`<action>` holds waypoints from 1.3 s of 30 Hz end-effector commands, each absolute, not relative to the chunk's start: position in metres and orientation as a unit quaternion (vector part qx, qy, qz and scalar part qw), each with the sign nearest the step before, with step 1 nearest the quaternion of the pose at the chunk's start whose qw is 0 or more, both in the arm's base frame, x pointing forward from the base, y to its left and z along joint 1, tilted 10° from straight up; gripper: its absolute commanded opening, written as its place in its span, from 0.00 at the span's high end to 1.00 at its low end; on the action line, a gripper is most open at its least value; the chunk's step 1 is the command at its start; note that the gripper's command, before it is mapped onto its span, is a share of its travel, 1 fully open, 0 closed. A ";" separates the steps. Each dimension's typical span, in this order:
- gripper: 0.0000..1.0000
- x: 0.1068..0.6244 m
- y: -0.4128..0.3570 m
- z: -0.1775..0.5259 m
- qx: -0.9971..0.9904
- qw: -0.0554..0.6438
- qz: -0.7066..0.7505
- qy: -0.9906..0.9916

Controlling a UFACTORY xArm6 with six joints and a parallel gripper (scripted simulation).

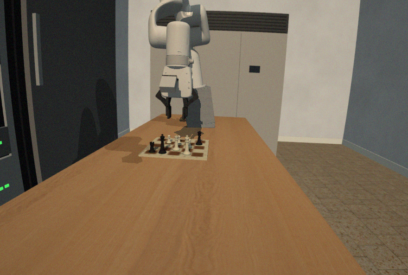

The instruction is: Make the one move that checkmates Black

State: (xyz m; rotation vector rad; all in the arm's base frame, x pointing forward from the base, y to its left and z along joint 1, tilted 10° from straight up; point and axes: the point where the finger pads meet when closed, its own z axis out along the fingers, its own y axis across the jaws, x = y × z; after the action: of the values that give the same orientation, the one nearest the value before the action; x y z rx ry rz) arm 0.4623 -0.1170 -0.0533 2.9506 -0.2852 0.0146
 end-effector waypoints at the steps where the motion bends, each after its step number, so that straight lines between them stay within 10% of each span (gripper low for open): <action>1: 0.00 0.464 -0.117 -0.051 0.991 0.089 0.007 -0.096; 39: 0.00 0.464 -0.109 -0.010 0.991 0.089 0.007 -0.096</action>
State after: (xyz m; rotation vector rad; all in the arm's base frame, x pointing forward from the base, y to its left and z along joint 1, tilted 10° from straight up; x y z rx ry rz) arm 0.4624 -0.1113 -0.0222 2.9507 -0.2851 0.0144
